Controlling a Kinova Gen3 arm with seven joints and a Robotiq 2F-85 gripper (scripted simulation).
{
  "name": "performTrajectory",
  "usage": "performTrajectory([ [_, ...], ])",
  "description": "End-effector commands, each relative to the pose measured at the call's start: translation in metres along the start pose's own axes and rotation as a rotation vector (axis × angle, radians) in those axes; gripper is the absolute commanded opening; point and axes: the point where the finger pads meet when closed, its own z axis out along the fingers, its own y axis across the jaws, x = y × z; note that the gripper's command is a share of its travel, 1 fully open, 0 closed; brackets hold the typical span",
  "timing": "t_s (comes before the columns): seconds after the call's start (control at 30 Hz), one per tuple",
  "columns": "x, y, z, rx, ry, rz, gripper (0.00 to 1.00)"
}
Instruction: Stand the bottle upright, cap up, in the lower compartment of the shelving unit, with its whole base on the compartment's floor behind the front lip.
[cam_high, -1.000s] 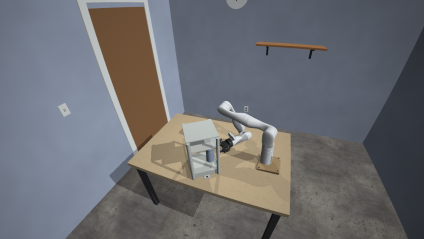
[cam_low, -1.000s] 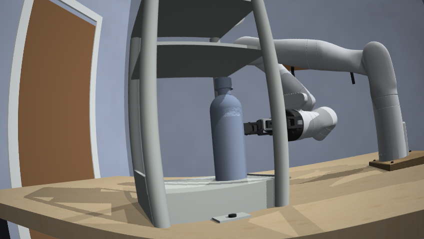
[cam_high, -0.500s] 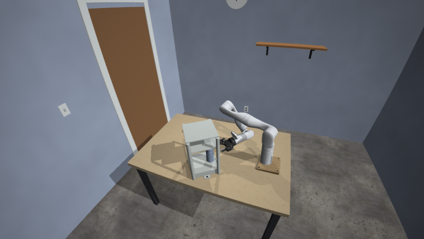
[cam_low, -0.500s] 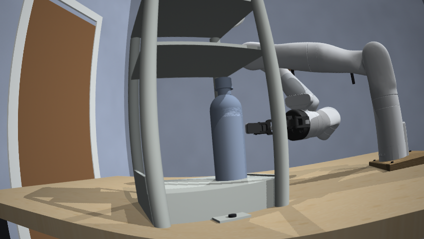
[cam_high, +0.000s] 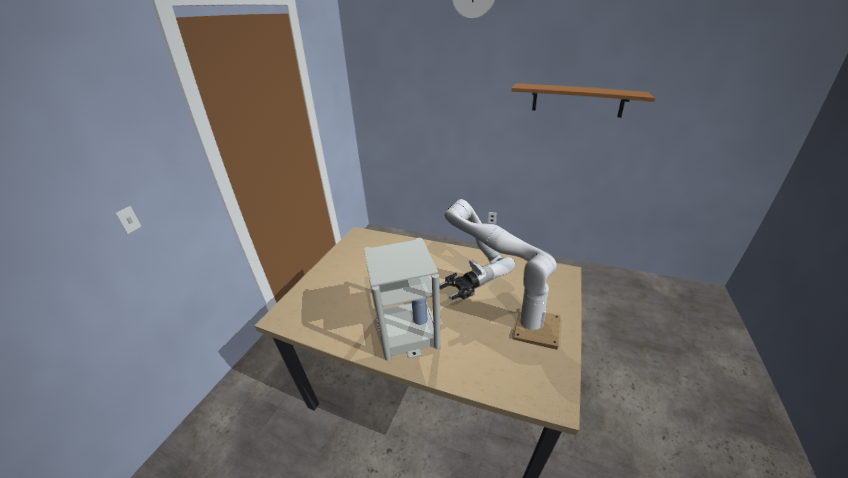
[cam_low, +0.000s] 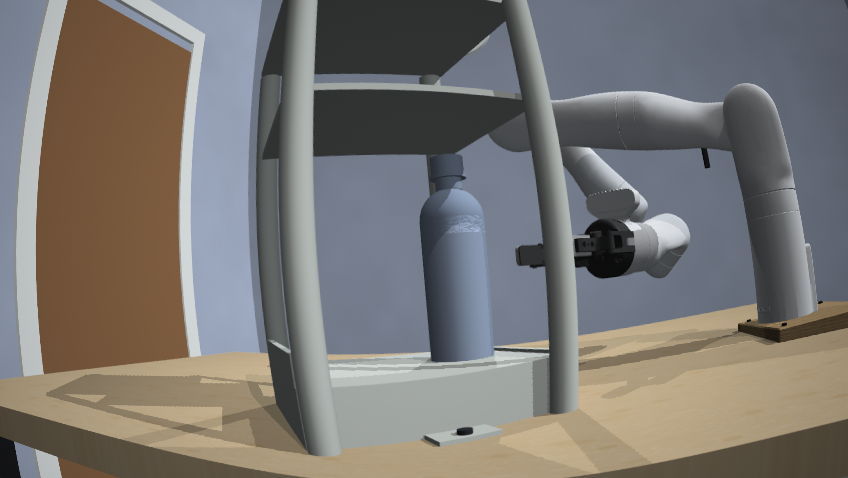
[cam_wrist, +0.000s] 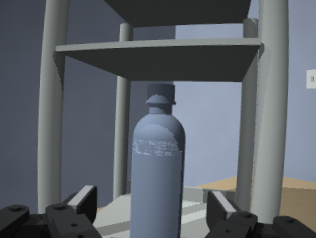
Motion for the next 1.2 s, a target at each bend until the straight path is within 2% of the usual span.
performTrajectory([
  [0.0, -0.001, 0.002, -0.011, -0.010, 0.001, -0.007, 0.81],
  [0.43, -0.003, 0.004, -0.026, -0.017, -0.004, -0.005, 0.81],
  [0.9, -0.003, 0.005, -0.028, -0.020, -0.006, -0.005, 0.81],
  [1.17, 0.005, 0.004, -0.027, -0.020, -0.006, -0.002, 0.81],
])
